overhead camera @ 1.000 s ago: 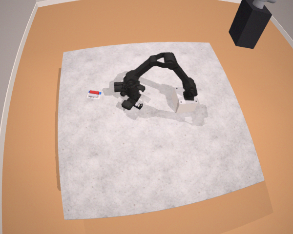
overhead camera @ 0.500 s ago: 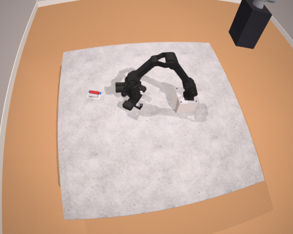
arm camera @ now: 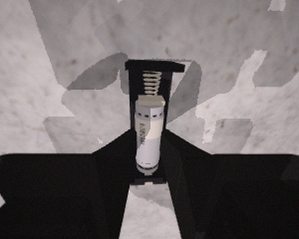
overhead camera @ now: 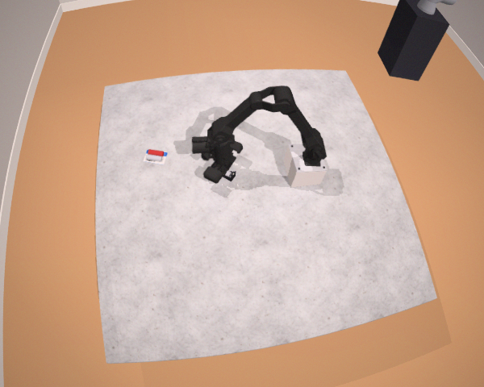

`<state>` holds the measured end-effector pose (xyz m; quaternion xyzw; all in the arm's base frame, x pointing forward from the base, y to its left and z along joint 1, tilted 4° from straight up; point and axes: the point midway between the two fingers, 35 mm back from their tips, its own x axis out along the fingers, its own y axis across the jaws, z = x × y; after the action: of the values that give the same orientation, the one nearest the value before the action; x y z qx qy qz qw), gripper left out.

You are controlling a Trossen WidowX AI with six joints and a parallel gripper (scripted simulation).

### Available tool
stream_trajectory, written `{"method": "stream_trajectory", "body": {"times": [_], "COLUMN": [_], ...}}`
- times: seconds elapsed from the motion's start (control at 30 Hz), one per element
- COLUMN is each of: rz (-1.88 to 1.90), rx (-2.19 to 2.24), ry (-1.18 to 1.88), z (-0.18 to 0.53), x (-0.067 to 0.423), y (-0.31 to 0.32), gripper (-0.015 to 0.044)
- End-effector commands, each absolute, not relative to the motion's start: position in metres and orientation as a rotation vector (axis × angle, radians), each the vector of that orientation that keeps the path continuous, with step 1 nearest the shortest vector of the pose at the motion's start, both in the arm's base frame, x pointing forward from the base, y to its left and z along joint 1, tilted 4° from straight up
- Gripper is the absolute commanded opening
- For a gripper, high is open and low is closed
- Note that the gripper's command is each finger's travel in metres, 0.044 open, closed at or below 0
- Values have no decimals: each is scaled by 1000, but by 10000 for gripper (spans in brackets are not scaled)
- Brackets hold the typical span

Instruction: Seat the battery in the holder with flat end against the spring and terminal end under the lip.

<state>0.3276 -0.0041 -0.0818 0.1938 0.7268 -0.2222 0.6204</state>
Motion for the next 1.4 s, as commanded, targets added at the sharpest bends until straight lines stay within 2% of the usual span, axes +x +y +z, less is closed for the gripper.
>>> {"method": "stream_trajectory", "body": {"times": [0.0,0.07,0.5,0.83,0.87,1.37], "rz": [-516,-516,-511,-511,-511,-511], "rx": [451,451,446,446,446,446], "ry": [1671,1671,1672,1672,1672,1672], "z": [-82,-82,-67,7,7,7], "x": [327,327,328,330,330,330], "y": [-4,-4,-4,-3,-3,-3], "gripper": [119,168,168,431,440,440]}}
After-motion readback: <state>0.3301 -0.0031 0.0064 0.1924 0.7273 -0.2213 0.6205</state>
